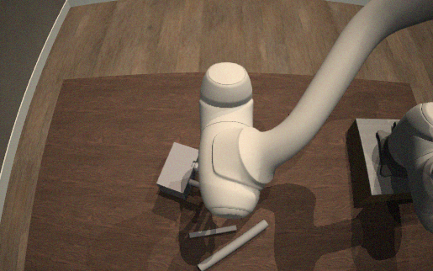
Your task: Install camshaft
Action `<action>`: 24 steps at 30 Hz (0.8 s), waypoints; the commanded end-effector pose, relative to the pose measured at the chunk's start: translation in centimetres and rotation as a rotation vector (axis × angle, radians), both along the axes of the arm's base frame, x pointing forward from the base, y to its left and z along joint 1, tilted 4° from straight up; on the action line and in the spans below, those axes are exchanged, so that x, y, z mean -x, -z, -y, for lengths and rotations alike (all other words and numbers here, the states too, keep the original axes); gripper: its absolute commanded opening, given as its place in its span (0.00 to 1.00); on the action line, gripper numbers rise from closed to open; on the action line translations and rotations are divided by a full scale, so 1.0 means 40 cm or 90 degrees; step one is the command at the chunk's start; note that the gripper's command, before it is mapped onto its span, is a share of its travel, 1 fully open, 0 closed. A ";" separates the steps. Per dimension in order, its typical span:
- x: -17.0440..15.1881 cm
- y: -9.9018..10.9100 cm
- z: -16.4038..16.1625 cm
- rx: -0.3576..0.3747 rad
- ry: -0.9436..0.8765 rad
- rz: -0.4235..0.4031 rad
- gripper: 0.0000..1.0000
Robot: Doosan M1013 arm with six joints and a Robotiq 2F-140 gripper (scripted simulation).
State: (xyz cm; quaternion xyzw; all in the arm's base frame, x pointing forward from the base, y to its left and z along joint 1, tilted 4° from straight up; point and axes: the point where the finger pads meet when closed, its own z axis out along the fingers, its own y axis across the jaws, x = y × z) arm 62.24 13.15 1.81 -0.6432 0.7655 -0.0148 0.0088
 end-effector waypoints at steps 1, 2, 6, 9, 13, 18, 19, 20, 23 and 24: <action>-0.003 -0.001 0.001 -0.004 0.005 -0.001 0.05; -0.003 -0.001 0.001 -0.004 0.005 -0.001 0.05; -0.003 -0.001 0.001 -0.004 0.005 -0.001 0.05; -0.003 -0.001 0.001 -0.004 0.005 -0.001 0.05; -0.003 -0.001 0.001 -0.004 0.005 -0.001 0.05; -0.004 -0.001 0.001 -0.004 0.005 -0.001 0.05; -0.004 -0.001 0.001 -0.004 0.005 -0.001 0.05; -0.005 -0.001 0.001 -0.004 0.005 -0.001 0.05; -0.007 -0.001 0.002 -0.004 0.005 -0.001 0.05; -0.009 -0.001 0.002 -0.004 0.005 -0.001 0.05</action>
